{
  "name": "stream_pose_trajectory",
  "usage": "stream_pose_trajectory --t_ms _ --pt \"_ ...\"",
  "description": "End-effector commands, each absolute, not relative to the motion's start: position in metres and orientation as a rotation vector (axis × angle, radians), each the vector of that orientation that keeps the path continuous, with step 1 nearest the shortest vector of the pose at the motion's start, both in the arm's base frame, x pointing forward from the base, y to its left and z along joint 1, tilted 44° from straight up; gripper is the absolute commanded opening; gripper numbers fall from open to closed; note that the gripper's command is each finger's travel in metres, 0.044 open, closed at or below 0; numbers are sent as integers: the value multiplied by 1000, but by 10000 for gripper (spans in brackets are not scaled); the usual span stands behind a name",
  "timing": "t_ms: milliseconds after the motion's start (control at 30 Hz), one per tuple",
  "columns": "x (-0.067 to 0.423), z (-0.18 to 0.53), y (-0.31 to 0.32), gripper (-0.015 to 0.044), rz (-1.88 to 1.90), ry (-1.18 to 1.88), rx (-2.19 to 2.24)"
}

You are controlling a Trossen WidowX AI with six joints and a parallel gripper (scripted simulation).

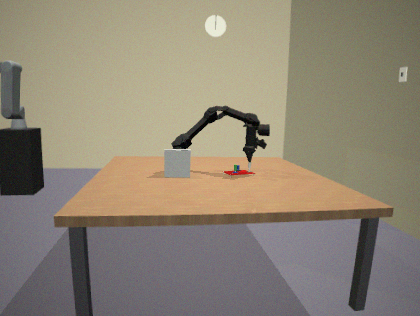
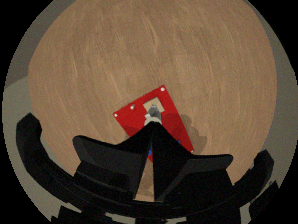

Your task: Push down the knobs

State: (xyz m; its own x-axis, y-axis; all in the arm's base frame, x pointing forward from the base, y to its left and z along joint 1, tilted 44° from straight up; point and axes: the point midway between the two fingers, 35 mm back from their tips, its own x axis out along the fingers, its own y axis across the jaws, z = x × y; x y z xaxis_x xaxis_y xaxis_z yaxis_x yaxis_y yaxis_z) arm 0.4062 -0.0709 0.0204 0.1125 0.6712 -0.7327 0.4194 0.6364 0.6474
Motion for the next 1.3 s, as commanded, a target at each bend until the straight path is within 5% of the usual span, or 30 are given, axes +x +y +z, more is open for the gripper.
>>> stream_pose_trajectory --t_ms 0,1267 --pt "407 19 -68 0 235 1510 958" --pt "408 13 -62 0 235 1510 958"
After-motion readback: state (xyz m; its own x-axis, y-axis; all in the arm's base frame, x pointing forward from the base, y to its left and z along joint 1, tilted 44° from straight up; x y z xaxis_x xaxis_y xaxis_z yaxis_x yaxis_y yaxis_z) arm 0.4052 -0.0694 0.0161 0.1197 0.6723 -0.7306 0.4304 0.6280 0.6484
